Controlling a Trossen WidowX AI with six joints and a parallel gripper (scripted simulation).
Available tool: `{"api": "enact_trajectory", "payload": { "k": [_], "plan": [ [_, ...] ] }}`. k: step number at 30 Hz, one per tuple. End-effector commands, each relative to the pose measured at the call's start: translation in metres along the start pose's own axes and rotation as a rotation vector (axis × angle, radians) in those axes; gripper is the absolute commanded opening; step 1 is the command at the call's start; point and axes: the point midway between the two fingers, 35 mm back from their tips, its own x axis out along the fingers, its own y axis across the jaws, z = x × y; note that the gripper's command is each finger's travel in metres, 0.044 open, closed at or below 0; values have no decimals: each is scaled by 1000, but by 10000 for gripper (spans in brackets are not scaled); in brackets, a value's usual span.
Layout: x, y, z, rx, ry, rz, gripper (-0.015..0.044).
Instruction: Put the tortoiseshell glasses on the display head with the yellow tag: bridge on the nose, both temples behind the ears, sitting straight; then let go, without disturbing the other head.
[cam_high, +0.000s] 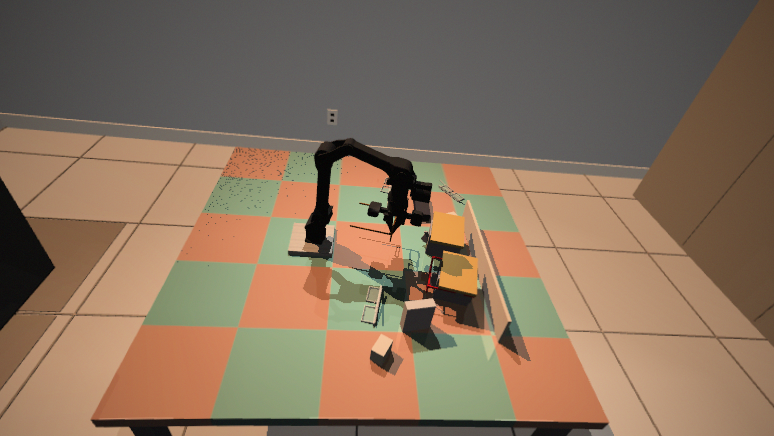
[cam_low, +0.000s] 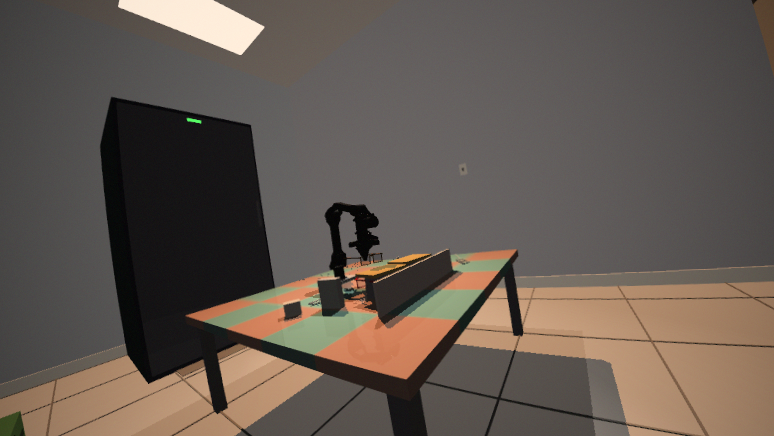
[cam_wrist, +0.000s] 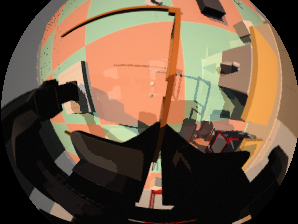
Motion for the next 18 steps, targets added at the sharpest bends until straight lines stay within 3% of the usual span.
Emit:
{"api": "enact_trajectory", "payload": {
  "k": [1, 18],
  "plan": [
    [-2, -2, 13, -139, 37, 2, 0],
    [-12, -2, 74, -763, 210, 17, 0]
  ]
}}
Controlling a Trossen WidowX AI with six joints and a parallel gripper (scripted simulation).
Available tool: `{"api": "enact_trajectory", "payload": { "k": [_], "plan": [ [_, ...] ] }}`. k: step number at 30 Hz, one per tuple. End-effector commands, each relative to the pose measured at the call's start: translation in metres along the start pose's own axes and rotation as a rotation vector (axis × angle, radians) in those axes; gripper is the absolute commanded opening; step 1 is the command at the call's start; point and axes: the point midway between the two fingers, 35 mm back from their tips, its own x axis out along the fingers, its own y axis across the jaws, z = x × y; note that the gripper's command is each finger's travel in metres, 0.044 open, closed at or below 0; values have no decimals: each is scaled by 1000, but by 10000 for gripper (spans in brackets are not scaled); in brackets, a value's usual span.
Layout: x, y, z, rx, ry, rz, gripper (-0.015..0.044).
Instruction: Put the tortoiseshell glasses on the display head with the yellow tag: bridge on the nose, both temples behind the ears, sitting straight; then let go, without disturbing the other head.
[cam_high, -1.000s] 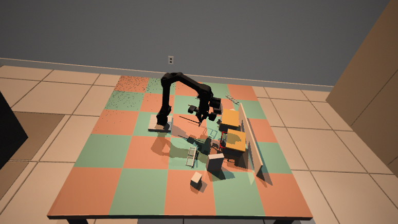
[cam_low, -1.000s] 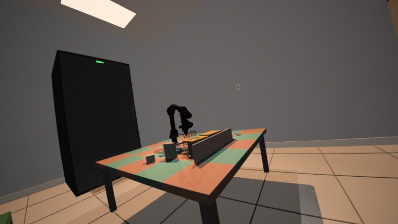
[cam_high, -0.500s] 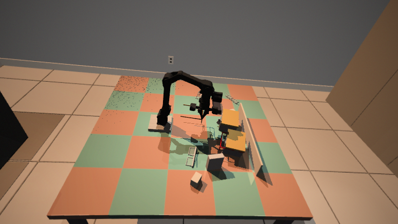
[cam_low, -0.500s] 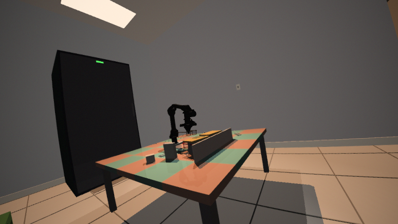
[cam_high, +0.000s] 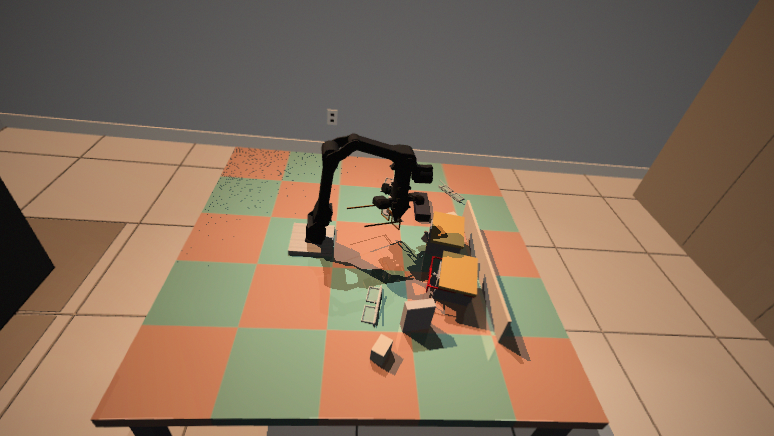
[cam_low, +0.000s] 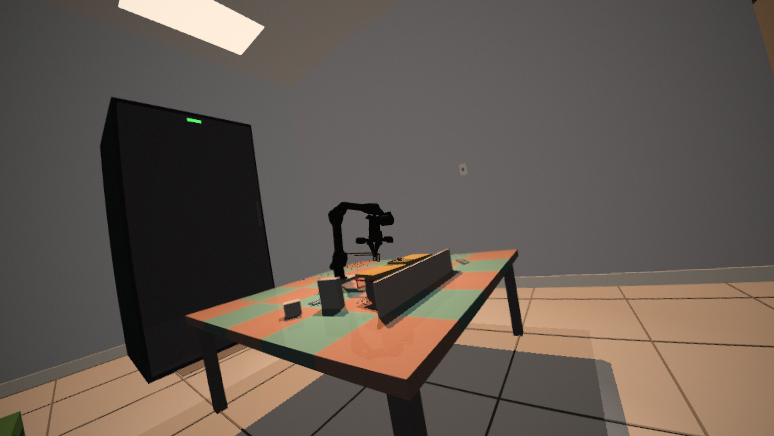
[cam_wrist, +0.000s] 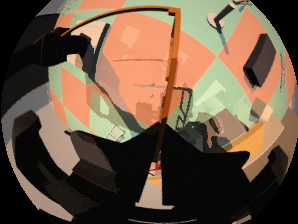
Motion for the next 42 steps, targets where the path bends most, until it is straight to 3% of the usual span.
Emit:
{"api": "enact_trajectory", "payload": {
  "k": [1, 42],
  "plan": [
    [-6, -8, 11, -146, 44, 5, 0],
    [-77, -51, 164, -1587, 585, 128, 0]
  ]
}}
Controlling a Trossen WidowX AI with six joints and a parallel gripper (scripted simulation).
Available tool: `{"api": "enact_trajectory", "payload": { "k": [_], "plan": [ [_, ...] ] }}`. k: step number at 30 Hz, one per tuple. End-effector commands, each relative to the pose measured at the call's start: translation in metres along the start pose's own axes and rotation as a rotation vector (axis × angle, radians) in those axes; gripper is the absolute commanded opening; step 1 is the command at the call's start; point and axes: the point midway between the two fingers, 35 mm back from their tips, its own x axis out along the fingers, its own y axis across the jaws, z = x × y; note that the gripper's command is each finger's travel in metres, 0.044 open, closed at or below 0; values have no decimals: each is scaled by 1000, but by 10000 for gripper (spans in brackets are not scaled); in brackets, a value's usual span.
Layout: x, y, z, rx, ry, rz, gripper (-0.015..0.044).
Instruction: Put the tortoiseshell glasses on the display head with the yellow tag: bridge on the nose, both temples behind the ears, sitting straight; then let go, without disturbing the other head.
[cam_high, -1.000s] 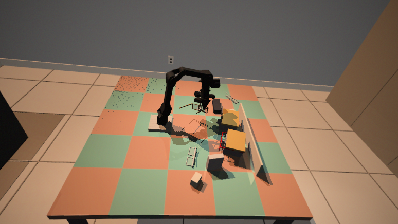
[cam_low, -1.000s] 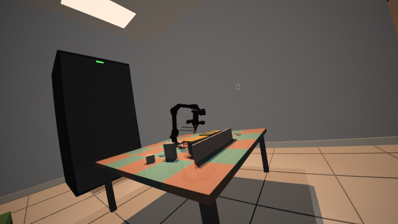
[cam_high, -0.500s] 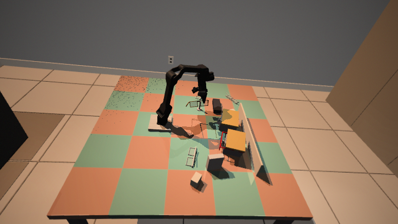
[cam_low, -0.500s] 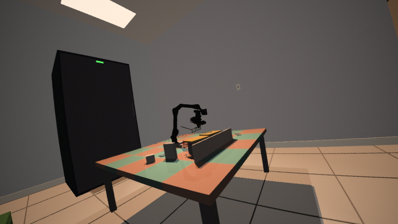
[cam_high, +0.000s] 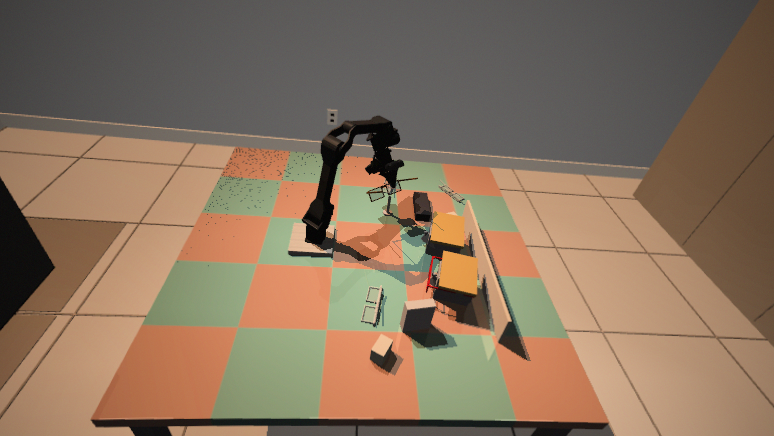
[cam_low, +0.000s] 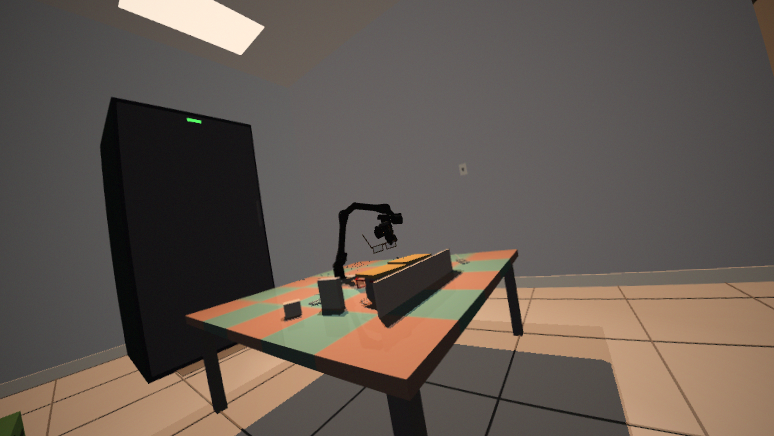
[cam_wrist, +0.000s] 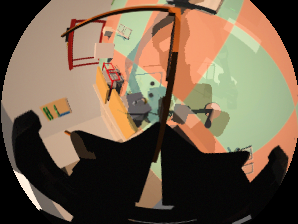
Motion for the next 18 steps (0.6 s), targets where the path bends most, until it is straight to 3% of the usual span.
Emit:
{"api": "enact_trajectory", "payload": {
  "k": [1, 10, 18],
  "plan": [
    [-15, -12, -3, -135, 54, 30, 0],
    [-46, -40, -5, -412, 166, 100, 0],
    [-41, -38, -3, -372, 150, 84, 0]
  ]
}}
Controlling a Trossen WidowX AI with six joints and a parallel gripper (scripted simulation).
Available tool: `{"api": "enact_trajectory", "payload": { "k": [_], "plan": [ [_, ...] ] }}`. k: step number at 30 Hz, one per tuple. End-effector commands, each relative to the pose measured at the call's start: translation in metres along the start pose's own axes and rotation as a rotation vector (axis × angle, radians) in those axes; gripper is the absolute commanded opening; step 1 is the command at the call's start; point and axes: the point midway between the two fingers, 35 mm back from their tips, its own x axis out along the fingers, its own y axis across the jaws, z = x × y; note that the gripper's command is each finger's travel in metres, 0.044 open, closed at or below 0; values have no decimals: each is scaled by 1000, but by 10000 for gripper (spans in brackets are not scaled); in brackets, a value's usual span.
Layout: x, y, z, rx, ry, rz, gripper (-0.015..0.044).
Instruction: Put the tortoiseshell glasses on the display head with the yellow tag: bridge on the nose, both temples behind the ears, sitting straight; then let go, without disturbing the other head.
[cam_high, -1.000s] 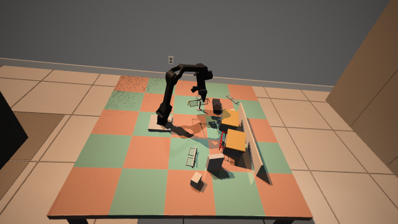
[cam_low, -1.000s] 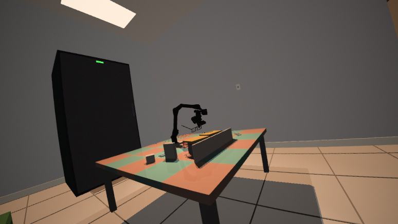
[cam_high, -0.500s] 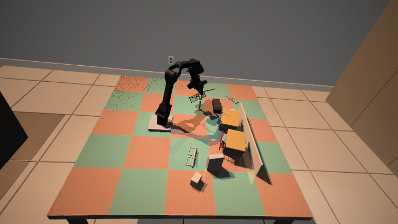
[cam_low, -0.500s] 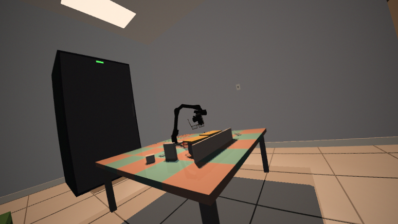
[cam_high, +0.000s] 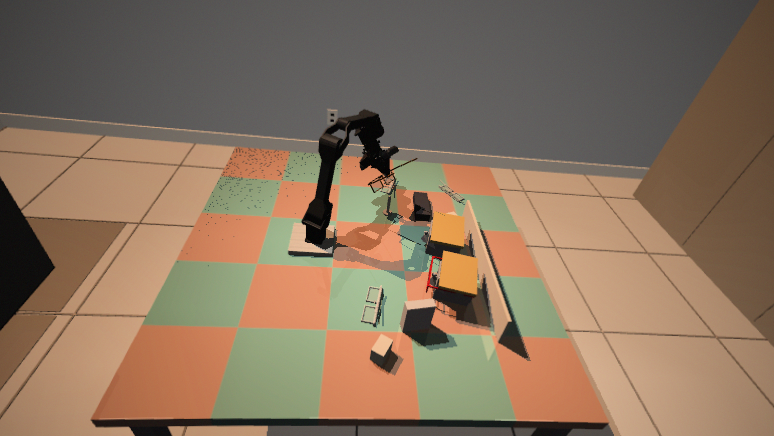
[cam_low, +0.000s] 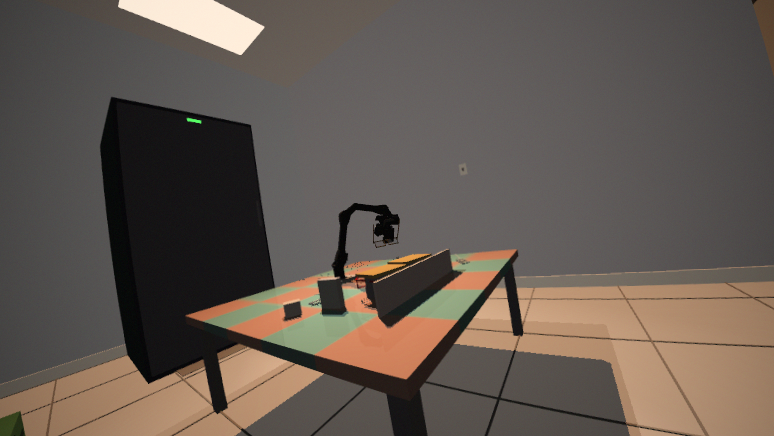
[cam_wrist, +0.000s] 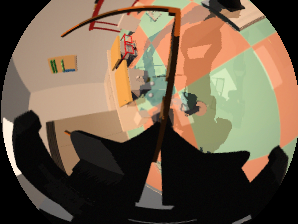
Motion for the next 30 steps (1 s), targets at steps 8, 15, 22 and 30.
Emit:
{"api": "enact_trajectory", "payload": {
  "k": [8, 15, 22, 30],
  "plan": [
    [0, 0, 0, 5, -2, -1, 0],
    [0, 0, 0, 5, -2, -1, 0],
    [0, 0, 0, 5, -2, -1, 0],
    [4, 2, 3, 139, -16, -18, 0]
  ]
}}
